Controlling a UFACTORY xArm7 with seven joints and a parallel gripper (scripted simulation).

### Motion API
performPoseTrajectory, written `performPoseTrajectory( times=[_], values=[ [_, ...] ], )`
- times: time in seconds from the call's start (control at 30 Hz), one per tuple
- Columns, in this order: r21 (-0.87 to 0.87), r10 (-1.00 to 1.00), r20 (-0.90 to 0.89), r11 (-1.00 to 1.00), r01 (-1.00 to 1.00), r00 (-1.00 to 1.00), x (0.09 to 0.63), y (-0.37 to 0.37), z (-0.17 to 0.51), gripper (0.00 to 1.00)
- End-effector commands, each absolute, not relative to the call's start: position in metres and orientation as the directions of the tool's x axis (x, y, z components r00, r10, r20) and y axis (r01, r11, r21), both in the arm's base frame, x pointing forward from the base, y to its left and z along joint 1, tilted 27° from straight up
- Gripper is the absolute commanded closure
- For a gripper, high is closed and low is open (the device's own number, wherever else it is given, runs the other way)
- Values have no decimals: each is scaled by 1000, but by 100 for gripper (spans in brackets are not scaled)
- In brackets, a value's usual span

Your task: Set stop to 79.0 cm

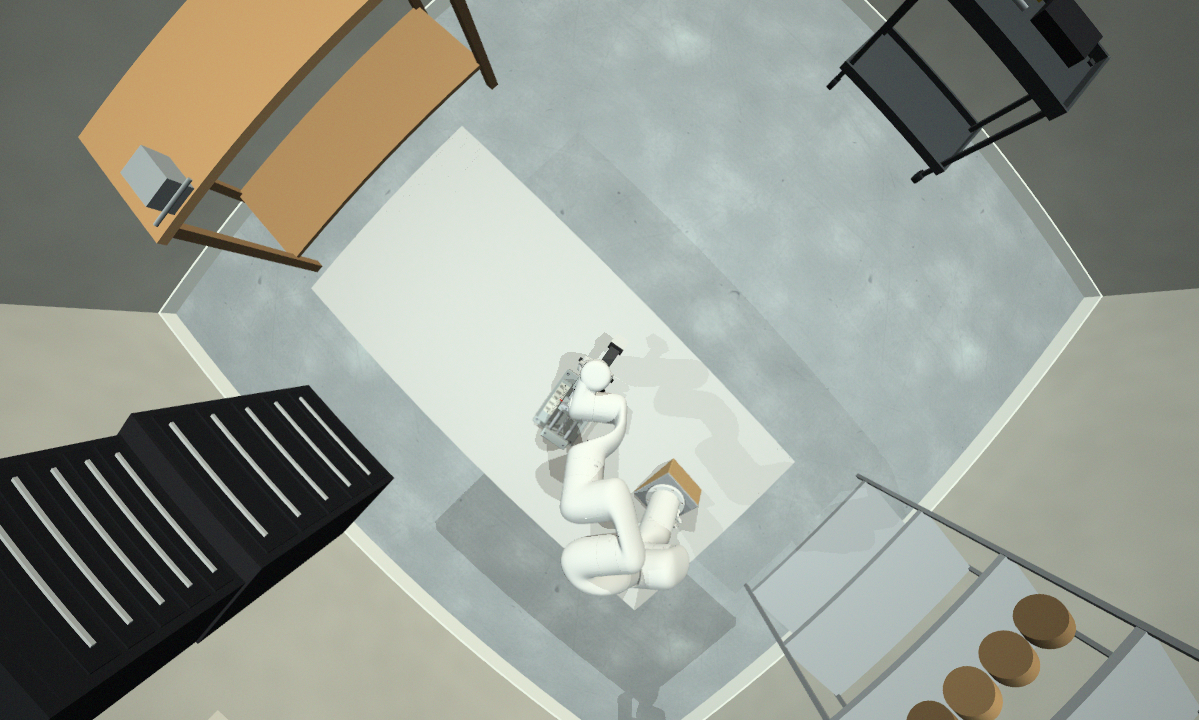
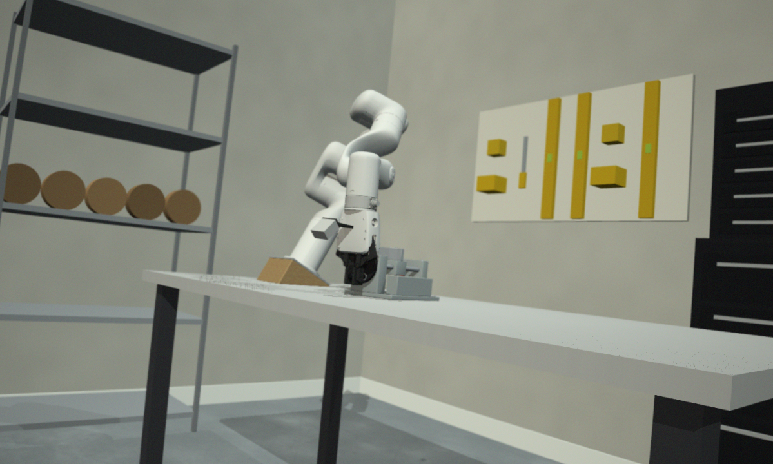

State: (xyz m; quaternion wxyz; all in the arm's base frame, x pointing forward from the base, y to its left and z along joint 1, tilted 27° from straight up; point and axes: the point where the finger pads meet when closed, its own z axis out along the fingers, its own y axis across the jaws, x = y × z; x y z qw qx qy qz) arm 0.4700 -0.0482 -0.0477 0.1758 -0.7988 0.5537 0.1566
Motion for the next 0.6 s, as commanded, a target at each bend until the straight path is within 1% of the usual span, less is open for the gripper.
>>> performPoseTrajectory(
  times=[0.0,0.57],
  values=[
    [-111,-831,-441,-323,-940,338,473,-50,-45,94],
    [-111,-831,-441,-323,-940,338,481,-50,-39,94]
  ],
)
